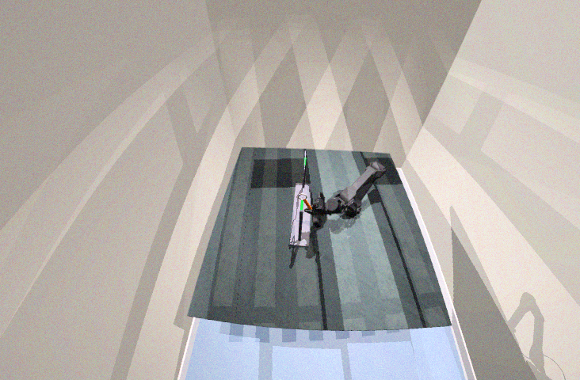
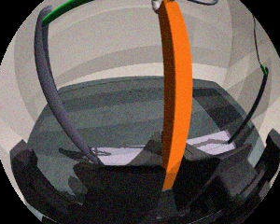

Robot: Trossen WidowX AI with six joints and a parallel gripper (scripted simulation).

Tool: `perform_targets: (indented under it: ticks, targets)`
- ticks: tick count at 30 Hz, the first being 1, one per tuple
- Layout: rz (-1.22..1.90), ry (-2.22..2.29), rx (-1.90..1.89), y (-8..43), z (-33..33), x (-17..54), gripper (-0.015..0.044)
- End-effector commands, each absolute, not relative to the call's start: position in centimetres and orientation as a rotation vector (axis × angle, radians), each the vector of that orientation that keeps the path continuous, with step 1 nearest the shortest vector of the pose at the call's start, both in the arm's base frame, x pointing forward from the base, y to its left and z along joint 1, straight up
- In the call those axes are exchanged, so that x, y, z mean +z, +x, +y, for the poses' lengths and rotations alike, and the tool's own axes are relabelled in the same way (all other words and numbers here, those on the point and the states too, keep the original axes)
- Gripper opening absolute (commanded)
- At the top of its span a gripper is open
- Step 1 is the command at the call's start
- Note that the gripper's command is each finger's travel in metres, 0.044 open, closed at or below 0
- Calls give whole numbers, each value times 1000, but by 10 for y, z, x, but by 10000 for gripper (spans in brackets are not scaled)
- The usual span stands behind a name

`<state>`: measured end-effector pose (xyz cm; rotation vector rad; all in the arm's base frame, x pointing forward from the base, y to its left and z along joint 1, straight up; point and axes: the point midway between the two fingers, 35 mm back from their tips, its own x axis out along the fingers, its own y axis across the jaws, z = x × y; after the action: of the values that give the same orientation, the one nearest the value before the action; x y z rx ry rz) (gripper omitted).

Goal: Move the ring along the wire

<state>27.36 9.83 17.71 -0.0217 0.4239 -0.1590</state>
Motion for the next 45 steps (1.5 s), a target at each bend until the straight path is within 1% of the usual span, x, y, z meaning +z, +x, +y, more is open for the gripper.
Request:
perform_targets:
  ticks: [1,45]
  targets:
    - [422,-9,-159,274,104,178,-150]
    - [421,2,-157,275,145,177,-150]
